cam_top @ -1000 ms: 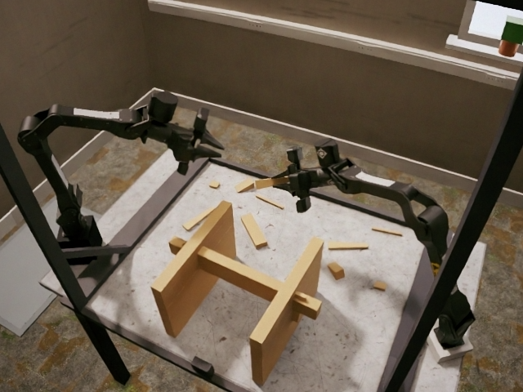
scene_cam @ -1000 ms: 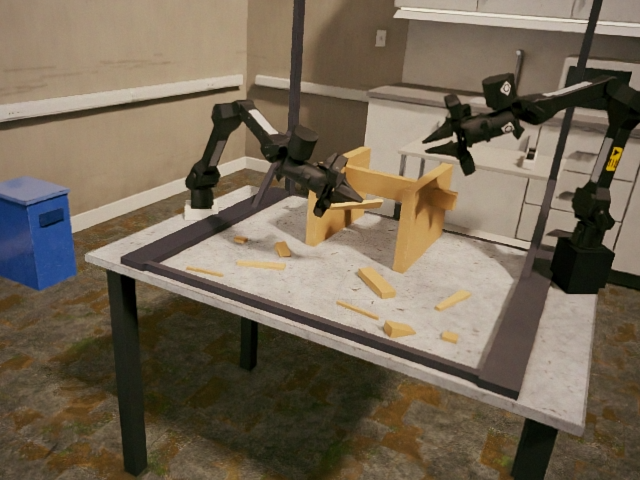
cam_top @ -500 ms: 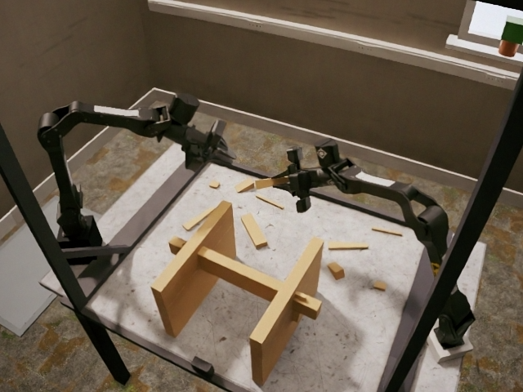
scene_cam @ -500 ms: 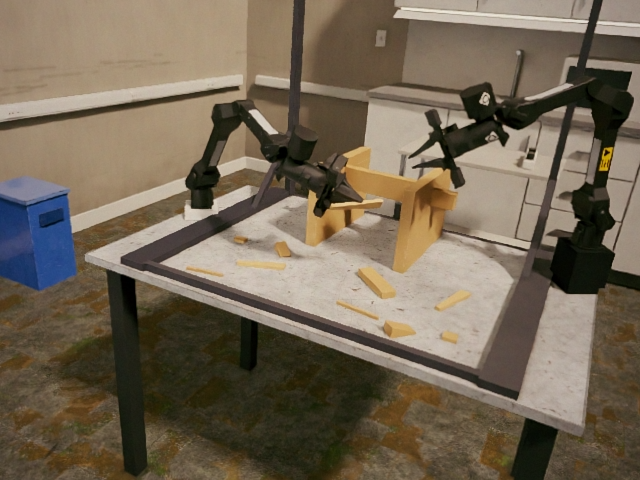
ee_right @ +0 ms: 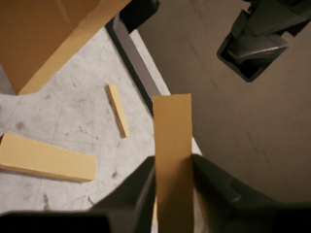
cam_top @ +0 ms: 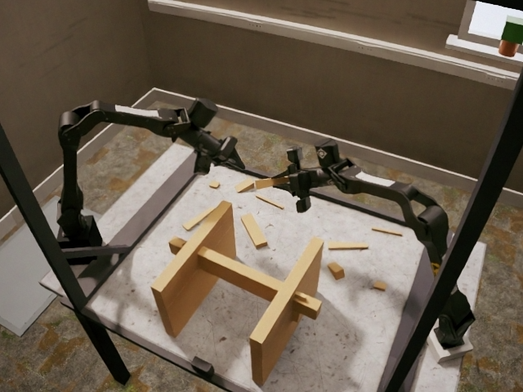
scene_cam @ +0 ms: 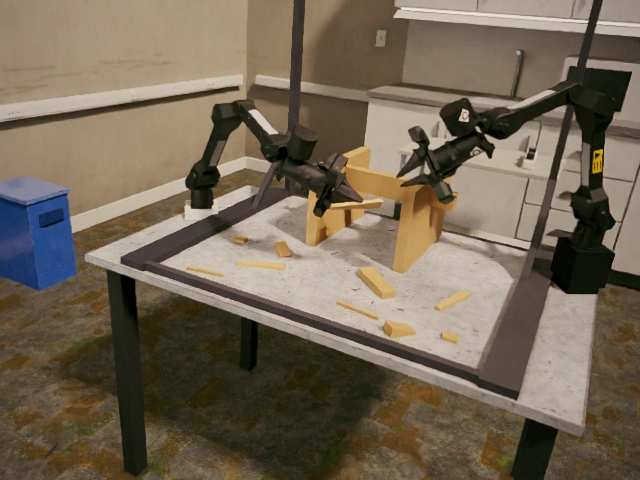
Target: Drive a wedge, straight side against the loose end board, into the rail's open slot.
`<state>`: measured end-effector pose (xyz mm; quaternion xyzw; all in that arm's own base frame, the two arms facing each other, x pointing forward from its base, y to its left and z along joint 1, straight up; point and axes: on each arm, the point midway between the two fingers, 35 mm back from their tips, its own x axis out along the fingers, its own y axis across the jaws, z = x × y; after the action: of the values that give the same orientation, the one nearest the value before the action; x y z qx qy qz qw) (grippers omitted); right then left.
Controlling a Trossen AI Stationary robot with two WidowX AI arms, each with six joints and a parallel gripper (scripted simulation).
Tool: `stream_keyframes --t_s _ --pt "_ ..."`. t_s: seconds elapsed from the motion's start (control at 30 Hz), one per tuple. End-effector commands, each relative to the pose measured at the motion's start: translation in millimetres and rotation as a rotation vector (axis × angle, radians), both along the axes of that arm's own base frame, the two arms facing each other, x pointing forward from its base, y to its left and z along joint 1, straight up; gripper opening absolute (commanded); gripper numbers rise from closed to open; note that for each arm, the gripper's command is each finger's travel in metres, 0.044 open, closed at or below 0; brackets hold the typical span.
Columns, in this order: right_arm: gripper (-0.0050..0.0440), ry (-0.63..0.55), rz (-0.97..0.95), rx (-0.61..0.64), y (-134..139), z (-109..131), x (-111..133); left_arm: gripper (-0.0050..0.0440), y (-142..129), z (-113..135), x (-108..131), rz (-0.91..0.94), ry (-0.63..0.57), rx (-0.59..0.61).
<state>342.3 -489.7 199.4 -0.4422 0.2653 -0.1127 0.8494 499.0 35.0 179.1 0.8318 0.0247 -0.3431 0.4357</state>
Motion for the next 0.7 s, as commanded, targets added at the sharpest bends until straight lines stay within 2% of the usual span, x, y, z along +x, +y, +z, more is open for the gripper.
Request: stream_keyframes --t_s 0.0,0.23,0.4,0.5,0.57,0.67 --pt "0.0010 -0.021 0.001 -0.043 3 24 -2 0.0100 5 -1 12 -0.106 -0.014 0.099" --pt "0.0010 -0.021 0.001 -0.043 3 24 -2 0.0100 12 -24 20 -0.250 -0.013 0.210" --pt "0.0010 -0.021 0.001 -0.043 3 24 -2 0.0100 11 -22 20 -0.253 -0.017 0.211" --pt "0.0010 -0.021 0.001 -0.043 3 24 -2 0.0100 7 -4 19 -0.214 -0.043 0.197" --pt "0.0010 -0.021 0.001 -0.043 3 24 -2 0.0100 7 -5 19 -0.214 -0.041 0.196" --pt "0.0010 -0.021 0.001 -0.043 3 24 -2 0.0100 7 -19 23 -0.216 -0.021 0.189"
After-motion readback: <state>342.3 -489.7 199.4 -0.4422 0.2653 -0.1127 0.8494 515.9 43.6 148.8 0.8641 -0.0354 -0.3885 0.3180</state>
